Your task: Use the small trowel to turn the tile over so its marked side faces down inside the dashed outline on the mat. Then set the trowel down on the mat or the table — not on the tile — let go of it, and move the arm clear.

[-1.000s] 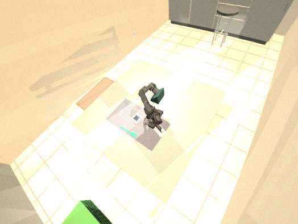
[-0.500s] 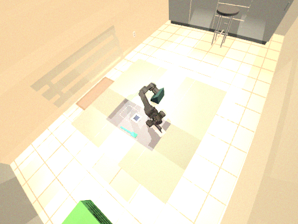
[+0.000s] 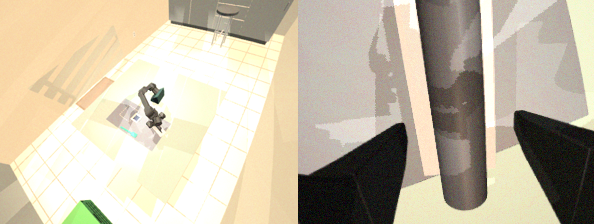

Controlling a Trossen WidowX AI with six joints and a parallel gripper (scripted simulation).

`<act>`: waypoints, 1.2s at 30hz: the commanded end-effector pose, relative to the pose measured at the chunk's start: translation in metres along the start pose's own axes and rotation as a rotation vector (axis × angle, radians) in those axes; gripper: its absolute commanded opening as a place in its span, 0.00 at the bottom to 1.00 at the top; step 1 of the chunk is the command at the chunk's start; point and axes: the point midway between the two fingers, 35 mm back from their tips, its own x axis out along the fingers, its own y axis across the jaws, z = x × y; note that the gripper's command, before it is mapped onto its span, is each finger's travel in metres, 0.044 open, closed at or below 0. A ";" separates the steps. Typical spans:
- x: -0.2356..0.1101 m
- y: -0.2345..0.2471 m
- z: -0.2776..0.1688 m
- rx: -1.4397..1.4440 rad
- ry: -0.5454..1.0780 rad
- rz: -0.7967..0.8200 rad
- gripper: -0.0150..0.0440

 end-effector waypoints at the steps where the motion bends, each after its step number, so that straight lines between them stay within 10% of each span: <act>1: 0.006 0.000 0.000 -0.005 -0.002 0.003 0.71; 14: 0.025 0.000 0.001 -0.005 -0.003 0.003 0.71; 20: 0.025 0.000 0.001 -0.005 -0.003 0.003 0.48; 36: 0.025 0.000 0.001 -0.005 -0.003 0.003 0.47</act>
